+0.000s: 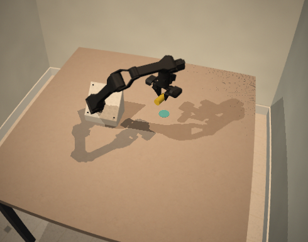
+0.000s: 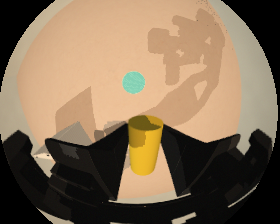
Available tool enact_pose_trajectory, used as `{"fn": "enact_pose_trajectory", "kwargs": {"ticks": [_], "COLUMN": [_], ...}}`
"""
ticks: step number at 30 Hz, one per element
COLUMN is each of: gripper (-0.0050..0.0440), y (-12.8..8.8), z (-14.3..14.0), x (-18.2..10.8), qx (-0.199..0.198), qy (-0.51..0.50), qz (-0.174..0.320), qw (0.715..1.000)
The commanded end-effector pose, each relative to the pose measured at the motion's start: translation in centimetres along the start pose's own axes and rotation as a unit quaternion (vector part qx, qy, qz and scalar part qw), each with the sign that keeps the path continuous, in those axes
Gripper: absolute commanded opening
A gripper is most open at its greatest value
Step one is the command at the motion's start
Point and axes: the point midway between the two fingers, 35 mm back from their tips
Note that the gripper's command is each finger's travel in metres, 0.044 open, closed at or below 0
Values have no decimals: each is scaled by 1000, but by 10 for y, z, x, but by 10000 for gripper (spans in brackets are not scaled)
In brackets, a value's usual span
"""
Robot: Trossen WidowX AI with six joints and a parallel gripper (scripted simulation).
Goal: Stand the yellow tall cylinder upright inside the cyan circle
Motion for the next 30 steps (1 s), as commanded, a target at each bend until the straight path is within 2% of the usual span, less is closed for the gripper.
{"fn": "enact_pose_trajectory", "kwargs": {"ticks": [1, 12, 19, 30], "gripper": [105, 105, 105, 105], "y": [0, 5, 6, 14], "z": [1, 9, 9, 11], "x": [13, 46, 48, 50], "qx": [-1, -2, -1, 21], "qy": [4, 6, 7, 13], "qz": [-1, 1, -1, -35], "qw": [1000, 1000, 1000, 999]}}
Point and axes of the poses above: the point midway between the two fingers, 35 mm back from their tips, its own y axis out along the fingers, its own z axis across the jaws, x = y × z, and after that the axes turned 10 degrees about -y, right-handed
